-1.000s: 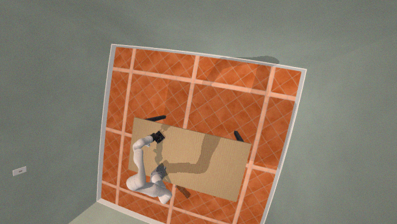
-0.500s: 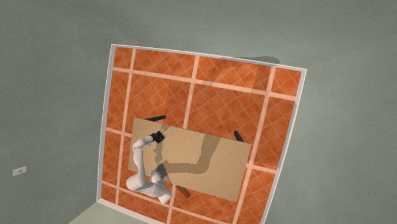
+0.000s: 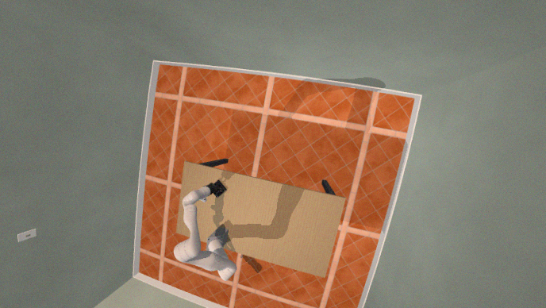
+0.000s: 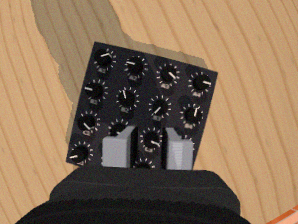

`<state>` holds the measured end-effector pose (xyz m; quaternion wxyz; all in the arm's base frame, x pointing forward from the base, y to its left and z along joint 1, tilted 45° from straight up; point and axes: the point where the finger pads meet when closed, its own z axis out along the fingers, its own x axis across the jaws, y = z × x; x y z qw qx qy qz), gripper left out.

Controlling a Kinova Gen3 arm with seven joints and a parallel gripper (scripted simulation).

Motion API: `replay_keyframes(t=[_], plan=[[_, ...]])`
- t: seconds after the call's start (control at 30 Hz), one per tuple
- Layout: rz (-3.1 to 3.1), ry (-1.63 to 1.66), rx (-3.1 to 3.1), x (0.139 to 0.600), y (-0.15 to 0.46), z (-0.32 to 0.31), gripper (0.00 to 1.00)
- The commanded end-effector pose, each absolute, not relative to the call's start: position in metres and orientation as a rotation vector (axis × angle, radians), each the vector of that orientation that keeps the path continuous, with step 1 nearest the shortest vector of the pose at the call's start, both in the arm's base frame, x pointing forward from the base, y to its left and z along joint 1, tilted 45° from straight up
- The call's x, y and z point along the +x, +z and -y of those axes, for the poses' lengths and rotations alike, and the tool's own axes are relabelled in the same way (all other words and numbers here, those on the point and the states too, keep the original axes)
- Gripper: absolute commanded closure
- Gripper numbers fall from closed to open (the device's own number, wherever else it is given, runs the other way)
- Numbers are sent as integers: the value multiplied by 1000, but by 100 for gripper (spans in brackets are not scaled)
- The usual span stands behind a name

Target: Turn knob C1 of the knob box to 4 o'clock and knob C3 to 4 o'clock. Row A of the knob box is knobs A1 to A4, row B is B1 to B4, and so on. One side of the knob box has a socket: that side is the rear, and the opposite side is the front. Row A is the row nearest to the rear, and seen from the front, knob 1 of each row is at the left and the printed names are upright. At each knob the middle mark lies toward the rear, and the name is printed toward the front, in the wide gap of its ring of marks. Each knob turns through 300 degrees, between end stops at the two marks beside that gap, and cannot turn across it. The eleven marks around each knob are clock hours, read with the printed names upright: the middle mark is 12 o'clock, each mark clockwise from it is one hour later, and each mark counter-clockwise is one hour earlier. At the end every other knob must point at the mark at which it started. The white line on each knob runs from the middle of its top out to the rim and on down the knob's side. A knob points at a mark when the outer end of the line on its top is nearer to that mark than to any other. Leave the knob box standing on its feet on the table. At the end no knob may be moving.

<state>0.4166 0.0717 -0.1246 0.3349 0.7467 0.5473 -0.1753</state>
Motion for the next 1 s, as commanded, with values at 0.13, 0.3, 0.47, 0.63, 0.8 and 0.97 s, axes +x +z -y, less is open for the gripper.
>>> replay_keyframes(t=[0.13,0.3,0.47,0.63,0.8,0.97], plan=[[-1437,-456,1941,420,-123,-70,54],[-1437,-456,1941,420,-123,-70,54],[-1438,-455,1941,420,-123,-71,54],[-1438,-454,1941,421,-123,-72,54],[-1440,-451,1941,422,-123,-73,54],[-1439,-452,1941,422,-123,-72,54]])
